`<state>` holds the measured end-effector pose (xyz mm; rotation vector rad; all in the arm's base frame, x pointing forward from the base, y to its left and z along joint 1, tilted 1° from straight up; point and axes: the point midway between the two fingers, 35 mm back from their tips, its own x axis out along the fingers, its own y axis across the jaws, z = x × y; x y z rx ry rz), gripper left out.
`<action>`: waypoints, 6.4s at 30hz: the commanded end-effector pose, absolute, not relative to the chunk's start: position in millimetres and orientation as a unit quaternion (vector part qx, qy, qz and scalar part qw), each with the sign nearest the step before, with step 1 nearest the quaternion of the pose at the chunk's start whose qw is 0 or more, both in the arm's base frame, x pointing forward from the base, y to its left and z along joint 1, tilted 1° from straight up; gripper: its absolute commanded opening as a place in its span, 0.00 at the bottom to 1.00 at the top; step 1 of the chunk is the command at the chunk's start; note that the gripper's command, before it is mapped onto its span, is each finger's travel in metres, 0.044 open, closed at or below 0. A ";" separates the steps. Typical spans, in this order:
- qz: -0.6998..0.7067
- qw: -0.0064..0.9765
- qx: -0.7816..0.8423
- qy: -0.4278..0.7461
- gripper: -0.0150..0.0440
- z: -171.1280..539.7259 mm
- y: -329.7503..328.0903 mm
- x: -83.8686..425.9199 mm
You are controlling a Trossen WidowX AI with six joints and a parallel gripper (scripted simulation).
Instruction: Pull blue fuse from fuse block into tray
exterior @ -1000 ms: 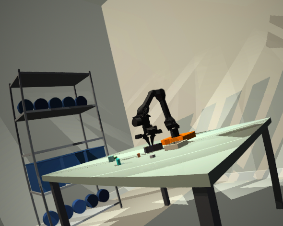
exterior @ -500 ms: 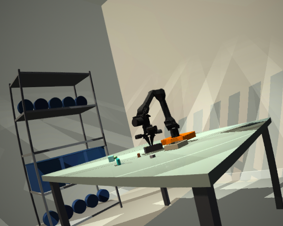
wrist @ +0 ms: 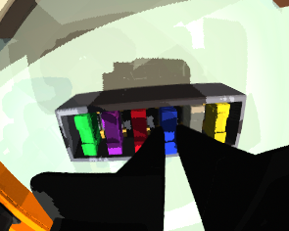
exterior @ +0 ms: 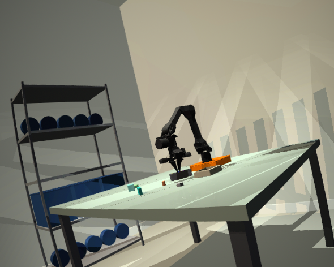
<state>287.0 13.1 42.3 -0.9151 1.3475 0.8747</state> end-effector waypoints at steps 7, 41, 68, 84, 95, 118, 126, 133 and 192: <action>0.377 0.605 -0.396 0.580 0.25 49.4 13.4 287.7; 0.377 0.605 -0.395 0.579 0.25 66.0 13.7 287.2; 0.377 0.606 -0.394 0.579 0.25 78.6 13.9 286.2; 0.377 0.606 -0.394 0.579 0.25 98.8 13.9 285.3; 0.378 0.606 -0.393 0.579 0.25 99.5 51.5 289.5; 0.382 0.608 -0.389 0.577 0.25 100.2 172.3 269.5; 0.383 0.608 -0.388 0.577 0.25 99.9 209.8 252.2; 0.383 0.608 -0.388 0.577 0.25 92.6 211.0 252.3; 0.385 0.606 -0.387 0.578 0.81 97.6 211.0 251.2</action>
